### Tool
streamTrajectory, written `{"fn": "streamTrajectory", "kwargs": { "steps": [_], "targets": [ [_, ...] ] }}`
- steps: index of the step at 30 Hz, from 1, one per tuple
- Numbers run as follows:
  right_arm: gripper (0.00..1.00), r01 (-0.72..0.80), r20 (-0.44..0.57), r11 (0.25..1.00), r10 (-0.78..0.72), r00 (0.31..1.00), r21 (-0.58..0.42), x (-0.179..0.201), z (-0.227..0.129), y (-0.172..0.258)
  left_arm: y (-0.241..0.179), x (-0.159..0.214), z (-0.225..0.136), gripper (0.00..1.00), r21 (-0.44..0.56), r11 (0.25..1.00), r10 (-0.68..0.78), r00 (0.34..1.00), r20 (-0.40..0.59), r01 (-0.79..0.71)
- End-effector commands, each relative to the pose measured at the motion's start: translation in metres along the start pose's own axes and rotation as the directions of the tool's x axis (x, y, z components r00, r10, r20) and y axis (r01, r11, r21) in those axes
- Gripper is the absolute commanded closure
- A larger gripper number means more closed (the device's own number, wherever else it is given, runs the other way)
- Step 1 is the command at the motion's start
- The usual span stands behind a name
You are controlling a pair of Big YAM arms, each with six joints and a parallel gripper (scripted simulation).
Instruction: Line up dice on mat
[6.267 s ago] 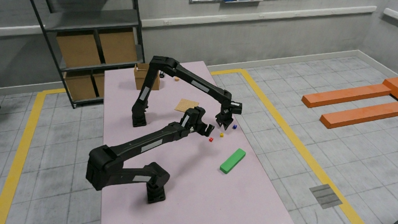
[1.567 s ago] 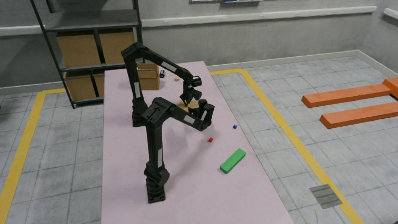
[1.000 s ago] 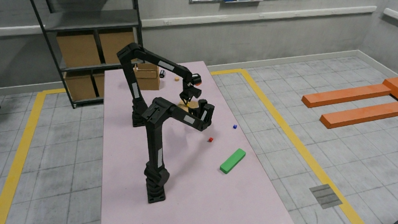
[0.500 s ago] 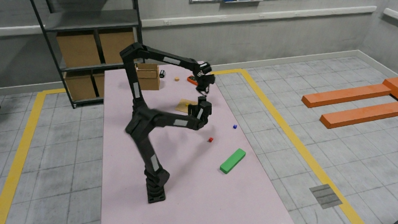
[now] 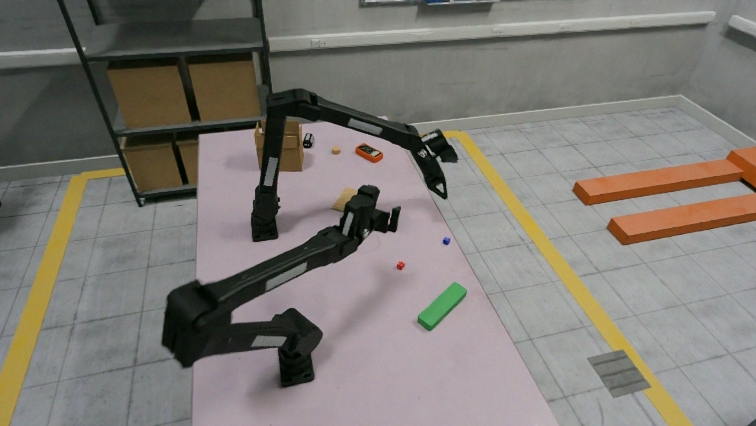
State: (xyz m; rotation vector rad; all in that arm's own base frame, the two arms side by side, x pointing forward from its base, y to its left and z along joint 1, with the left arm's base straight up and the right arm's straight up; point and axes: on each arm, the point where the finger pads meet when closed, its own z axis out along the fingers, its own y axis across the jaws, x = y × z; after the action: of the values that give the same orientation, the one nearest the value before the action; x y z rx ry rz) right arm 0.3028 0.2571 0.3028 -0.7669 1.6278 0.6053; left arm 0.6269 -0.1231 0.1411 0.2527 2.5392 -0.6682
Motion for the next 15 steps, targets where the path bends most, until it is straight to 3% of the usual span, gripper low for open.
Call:
{"fn": "streamTrajectory", "kwargs": {
  "steps": [1, 8, 15],
  "targets": [
    [0.00, -0.039, -0.005, 0.999, 0.039, 0.999, 0.035, -0.002, -0.013, -0.007, -0.011, -0.026, 0.015, 0.56, -0.001, 0.973, -0.232, 0.972, -0.019, 0.232],
    [0.00, -0.063, 0.008, 0.987, 0.062, 0.998, 0.146, 0.002, -0.043, -0.020, -0.025, -0.016, 0.049, 0.56, -0.136, 0.880, -0.468, 0.878, -0.098, 0.454],
    [0.00, -0.084, 0.031, 0.964, 0.079, 0.996, 0.252, 0.005, -0.072, -0.033, -0.037, 0.005, 0.083, 0.56, -0.372, 0.696, -0.685, 0.723, -0.086, 0.615]
  ]
}}
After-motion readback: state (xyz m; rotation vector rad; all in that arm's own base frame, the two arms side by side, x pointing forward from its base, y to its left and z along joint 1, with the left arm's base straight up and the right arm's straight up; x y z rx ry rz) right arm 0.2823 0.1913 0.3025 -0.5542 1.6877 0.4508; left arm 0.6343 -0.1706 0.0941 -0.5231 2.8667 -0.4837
